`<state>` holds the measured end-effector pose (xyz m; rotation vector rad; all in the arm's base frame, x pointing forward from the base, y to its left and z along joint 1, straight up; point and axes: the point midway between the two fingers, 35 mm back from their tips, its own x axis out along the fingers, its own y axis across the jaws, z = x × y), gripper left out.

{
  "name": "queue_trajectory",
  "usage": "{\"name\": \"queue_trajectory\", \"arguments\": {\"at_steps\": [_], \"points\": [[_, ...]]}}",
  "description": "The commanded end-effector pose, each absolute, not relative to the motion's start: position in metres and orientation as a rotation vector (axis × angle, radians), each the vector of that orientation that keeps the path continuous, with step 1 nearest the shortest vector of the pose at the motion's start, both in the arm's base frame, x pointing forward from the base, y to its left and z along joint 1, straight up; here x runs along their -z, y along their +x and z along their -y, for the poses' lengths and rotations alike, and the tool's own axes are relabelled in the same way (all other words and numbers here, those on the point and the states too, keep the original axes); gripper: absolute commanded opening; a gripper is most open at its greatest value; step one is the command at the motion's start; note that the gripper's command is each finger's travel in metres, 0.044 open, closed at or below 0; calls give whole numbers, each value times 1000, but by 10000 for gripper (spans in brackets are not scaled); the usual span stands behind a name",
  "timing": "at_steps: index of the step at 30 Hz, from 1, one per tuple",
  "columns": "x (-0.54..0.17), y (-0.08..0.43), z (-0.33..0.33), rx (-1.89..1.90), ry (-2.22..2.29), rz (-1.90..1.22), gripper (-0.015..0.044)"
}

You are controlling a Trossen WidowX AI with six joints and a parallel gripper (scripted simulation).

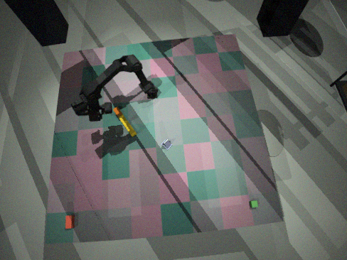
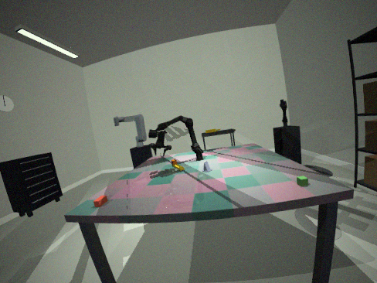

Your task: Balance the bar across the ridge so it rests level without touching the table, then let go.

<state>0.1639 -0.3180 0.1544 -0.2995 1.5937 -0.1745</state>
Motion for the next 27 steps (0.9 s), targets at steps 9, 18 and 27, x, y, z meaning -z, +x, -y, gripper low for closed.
{"name": "queue_trajectory", "arguments": {"at_steps": [9,18,27], "points": [[-152,188,226,-209,-395,-1550,315],[-153,190,177,-411,-442,-1516,315],[-123,193,180,-411,-442,-1516,315]]}}
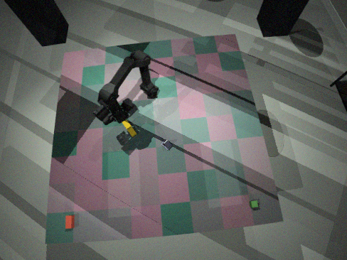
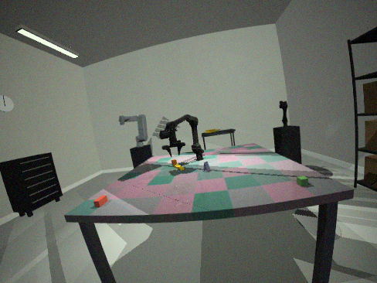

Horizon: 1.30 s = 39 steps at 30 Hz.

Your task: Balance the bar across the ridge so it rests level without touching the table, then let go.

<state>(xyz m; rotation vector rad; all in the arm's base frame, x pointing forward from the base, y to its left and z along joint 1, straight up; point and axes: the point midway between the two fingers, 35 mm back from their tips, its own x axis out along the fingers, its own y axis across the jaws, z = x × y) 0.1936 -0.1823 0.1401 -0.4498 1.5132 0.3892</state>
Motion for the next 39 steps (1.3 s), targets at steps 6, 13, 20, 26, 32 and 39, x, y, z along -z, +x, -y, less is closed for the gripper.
{"name": "queue_trajectory", "arguments": {"at_steps": [6,13,20,26,32,39], "points": [[-81,193,179,-411,-442,-1516,315],[-71,192,179,-411,-441,-1516,315],[-63,192,179,-411,-441,-1516,315],[-53,192,179,-411,-441,-1516,315],[-46,192,179,-411,-441,-1516,315],[-46,192,179,-411,-441,-1516,315]]}}
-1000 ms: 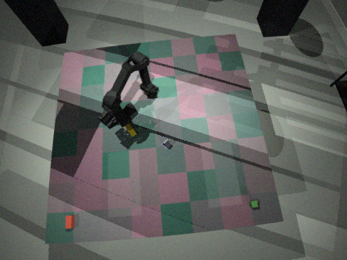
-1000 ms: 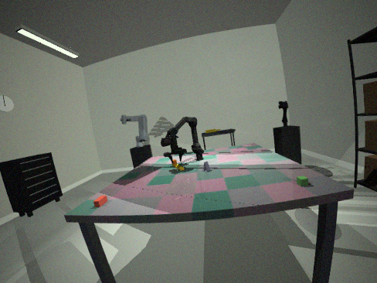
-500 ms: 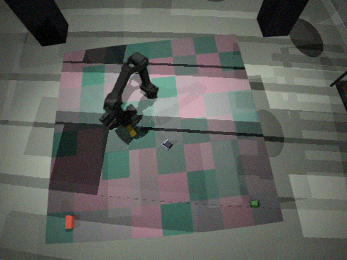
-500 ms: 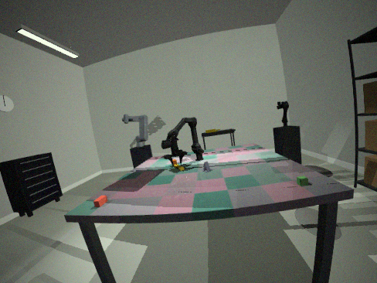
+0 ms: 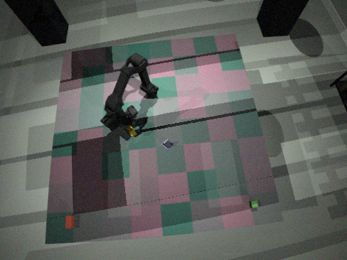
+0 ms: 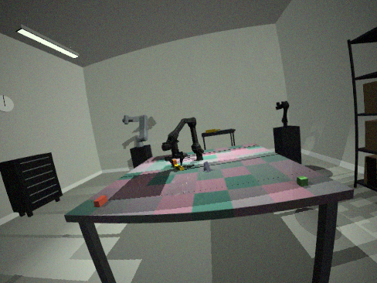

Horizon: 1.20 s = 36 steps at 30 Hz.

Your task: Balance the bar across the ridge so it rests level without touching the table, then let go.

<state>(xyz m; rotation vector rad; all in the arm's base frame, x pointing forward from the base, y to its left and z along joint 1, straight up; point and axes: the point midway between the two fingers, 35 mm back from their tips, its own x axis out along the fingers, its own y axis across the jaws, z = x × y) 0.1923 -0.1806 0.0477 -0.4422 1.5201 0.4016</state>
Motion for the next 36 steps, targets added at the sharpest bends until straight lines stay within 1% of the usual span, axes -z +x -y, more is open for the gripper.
{"name": "queue_trajectory", "arguments": {"at_steps": [1,7,13,21,25,36], "points": [[-46,192,179,-411,-441,-1516,315],[-46,192,179,-411,-441,-1516,315],[-47,192,180,-403,-441,-1521,157],[-47,192,180,-403,-441,-1521,104],[-53,193,181,-403,-441,-1521,0],[-80,196,183,-405,-441,-1519,0]]}}
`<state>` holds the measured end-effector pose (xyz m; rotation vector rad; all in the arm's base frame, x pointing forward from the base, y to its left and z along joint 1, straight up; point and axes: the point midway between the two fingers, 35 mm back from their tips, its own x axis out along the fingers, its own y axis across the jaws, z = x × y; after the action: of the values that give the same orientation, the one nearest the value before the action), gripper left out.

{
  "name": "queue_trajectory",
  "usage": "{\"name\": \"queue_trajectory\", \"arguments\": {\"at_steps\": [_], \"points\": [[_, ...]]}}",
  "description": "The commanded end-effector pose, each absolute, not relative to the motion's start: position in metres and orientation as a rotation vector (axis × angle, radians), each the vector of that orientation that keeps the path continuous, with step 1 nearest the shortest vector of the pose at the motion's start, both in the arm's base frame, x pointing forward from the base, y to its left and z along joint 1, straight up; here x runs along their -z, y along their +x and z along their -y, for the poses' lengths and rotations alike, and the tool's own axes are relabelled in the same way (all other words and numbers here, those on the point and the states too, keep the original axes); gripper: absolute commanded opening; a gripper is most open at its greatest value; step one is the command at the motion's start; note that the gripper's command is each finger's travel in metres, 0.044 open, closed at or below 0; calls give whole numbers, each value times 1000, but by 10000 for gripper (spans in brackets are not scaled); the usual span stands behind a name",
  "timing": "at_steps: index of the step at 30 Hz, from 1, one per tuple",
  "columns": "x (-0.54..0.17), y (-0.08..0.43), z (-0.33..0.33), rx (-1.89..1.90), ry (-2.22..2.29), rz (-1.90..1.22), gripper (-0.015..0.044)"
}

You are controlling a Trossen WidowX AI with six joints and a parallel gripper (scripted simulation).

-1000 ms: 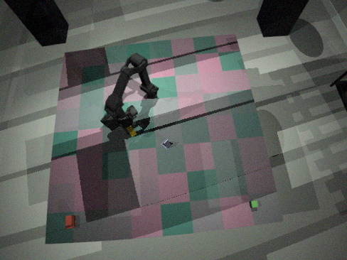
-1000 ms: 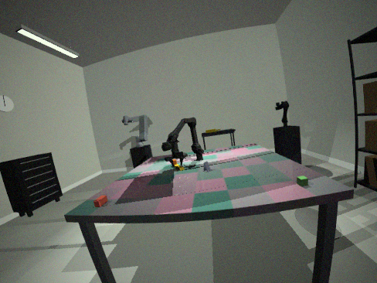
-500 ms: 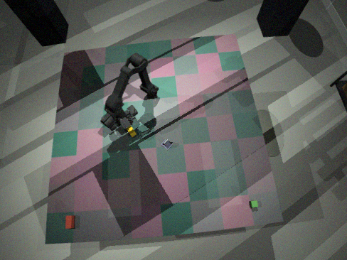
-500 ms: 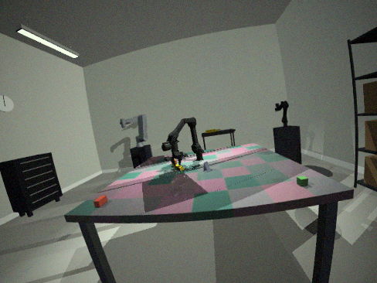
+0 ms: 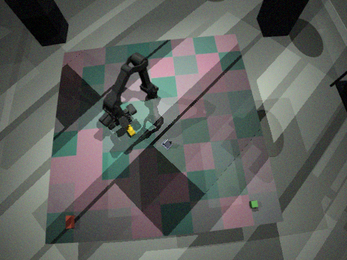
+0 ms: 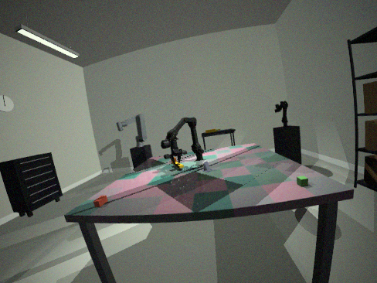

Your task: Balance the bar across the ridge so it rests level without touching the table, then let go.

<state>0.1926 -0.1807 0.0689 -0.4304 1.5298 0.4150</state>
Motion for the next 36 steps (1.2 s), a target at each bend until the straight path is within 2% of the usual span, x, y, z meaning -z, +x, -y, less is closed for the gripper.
{"name": "queue_trajectory", "arguments": {"at_steps": [1,36], "points": [[-83,196,183,-405,-441,-1519,0],[-163,192,177,-412,-443,-1516,0]]}}
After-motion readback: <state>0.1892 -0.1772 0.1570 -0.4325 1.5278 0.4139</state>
